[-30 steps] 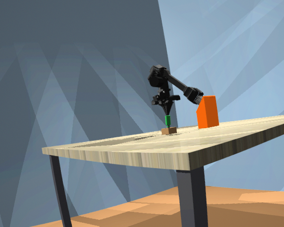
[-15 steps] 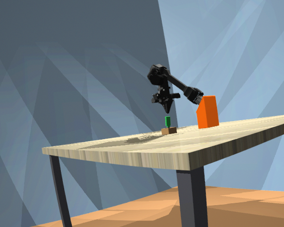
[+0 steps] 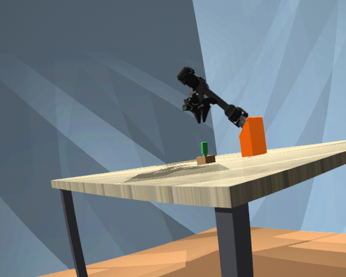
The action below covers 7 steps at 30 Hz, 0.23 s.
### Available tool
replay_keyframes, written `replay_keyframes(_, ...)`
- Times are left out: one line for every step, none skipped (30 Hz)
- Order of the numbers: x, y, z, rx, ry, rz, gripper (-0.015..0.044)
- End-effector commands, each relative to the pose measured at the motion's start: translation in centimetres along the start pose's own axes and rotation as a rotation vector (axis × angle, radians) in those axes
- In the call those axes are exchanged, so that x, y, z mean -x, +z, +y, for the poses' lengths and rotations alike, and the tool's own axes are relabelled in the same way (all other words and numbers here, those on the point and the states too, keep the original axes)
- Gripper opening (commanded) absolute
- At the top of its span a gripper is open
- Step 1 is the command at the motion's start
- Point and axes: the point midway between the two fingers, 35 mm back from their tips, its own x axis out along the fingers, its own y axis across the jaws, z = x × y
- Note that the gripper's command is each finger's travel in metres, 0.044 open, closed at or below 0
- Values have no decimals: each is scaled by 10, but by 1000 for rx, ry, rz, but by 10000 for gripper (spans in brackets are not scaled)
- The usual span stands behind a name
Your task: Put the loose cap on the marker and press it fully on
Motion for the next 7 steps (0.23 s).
replay_keyframes(2,0,1,-4,6,0,236)
replay_keyframes(2,0,1,-4,6,0,263)
replay_keyframes(2,0,1,-4,6,0,289)
replay_keyframes(2,0,1,-4,6,0,315)
replay_keyframes(2,0,1,-4,6,0,341)
replay_keyframes(2,0,1,-4,6,0,368)
replay_keyframes(2,0,1,-4,6,0,394)
